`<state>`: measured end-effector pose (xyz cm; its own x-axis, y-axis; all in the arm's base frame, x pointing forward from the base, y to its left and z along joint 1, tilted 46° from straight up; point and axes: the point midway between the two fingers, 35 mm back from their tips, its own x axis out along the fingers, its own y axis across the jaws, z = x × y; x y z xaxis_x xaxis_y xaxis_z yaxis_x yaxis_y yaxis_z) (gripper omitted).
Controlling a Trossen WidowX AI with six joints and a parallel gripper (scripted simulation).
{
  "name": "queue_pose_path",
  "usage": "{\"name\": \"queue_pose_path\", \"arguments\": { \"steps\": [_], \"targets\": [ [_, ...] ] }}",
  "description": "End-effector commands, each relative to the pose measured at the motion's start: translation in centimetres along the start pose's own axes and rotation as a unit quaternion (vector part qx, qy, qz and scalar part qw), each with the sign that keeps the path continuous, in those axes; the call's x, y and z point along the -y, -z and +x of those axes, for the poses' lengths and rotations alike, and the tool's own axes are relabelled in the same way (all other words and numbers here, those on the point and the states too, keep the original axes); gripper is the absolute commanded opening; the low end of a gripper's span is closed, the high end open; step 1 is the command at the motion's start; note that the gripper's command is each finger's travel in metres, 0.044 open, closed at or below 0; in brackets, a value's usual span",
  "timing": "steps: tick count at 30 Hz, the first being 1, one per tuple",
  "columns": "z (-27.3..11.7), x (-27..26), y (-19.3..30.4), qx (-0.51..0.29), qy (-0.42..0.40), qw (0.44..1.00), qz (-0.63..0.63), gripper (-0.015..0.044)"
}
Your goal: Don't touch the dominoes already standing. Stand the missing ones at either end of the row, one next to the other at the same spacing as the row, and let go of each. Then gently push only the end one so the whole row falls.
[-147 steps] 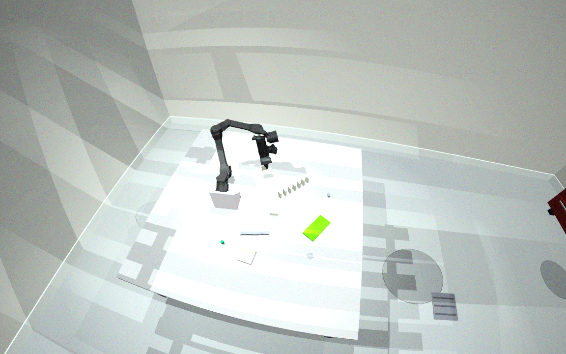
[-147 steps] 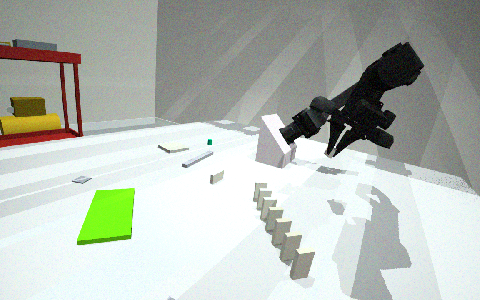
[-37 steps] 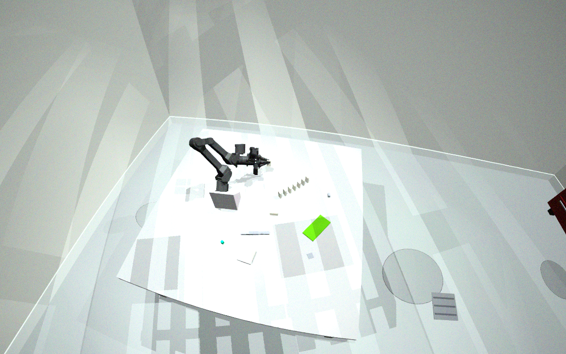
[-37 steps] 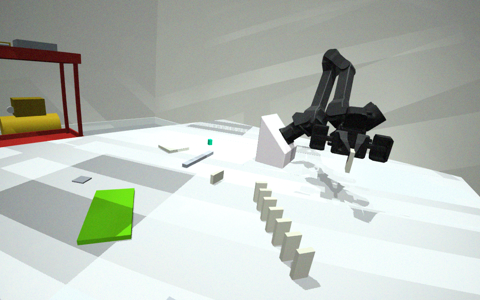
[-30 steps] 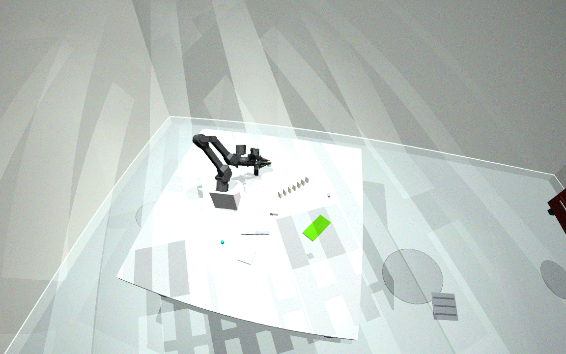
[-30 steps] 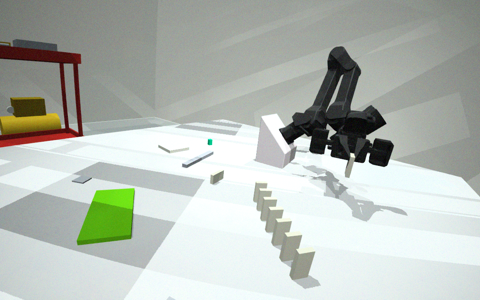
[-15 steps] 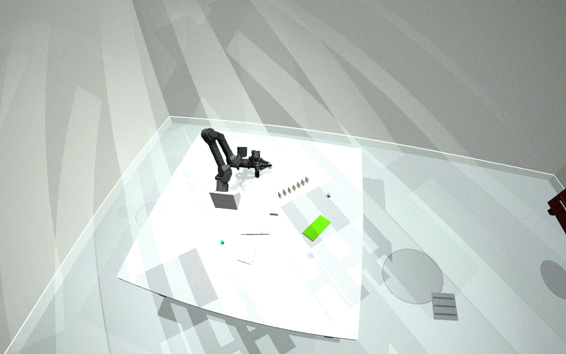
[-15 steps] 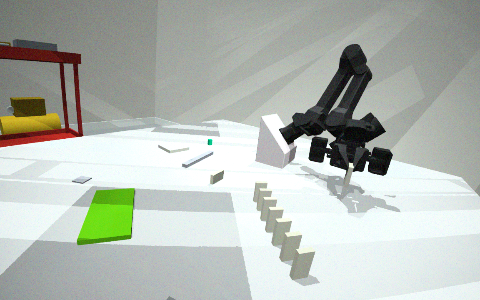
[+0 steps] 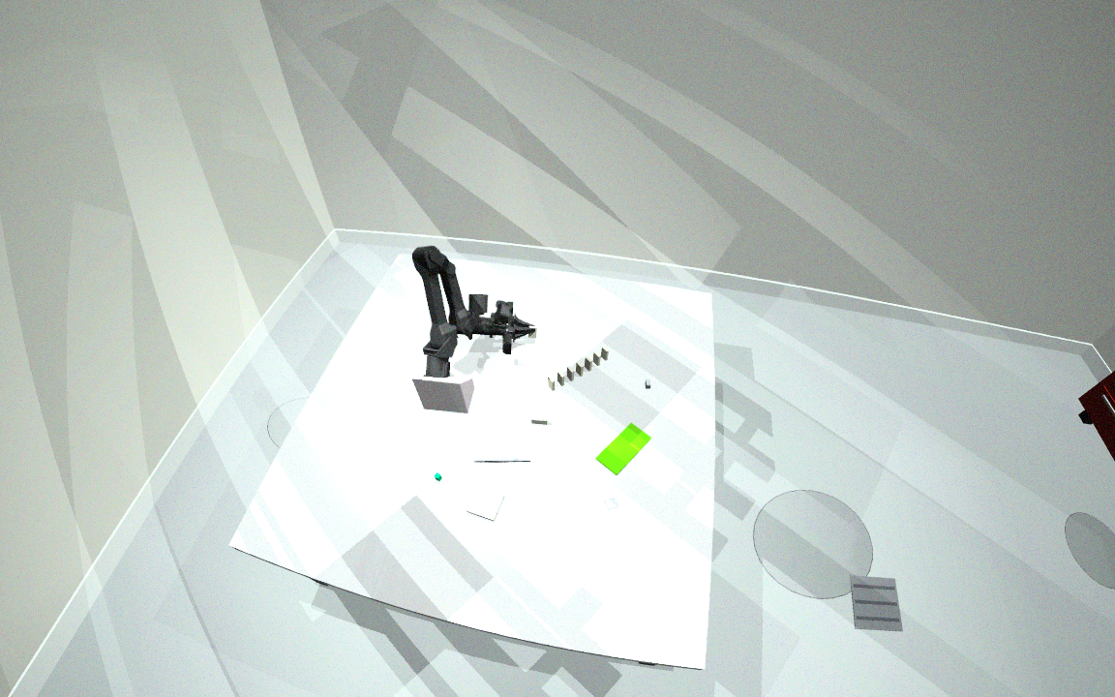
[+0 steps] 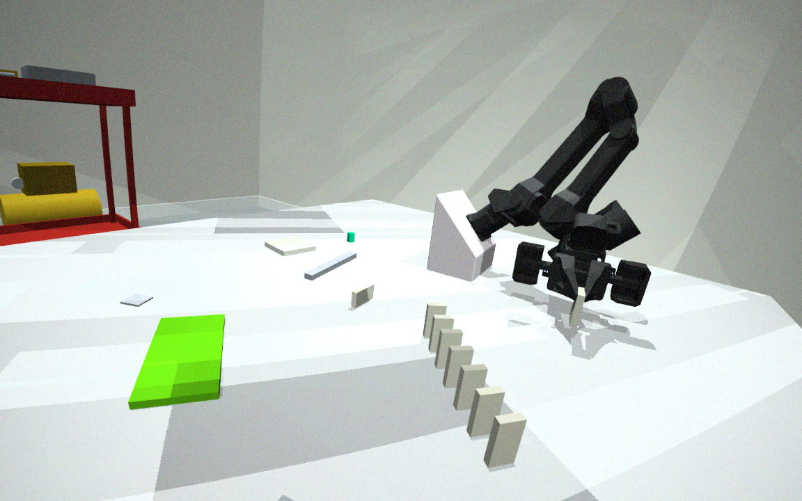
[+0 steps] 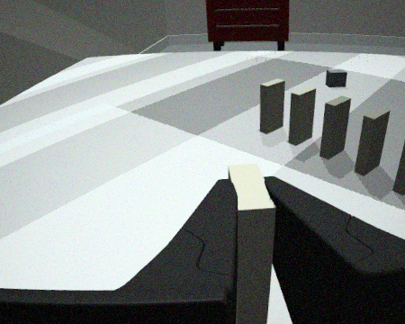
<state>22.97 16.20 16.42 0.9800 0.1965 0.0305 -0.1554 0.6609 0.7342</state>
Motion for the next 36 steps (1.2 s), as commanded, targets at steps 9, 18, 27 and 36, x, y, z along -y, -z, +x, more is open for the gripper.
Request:
{"name": "queue_pose_path", "arguments": {
  "steps": [9,18,27,36],
  "targets": [
    [-0.1,0.5,1.8,-0.001,0.005,1.000,0.002,0.0025],
    [-0.3,0.9,3.1,-0.002,0.006,1.000,0.003,0.0025],
    [-0.5,1.3,3.9,-0.003,0.007,1.000,0.003,0.0025],
    [-0.5,1.3,3.9,-0.003,0.007,1.000,0.003,0.0025]
  ]
}}
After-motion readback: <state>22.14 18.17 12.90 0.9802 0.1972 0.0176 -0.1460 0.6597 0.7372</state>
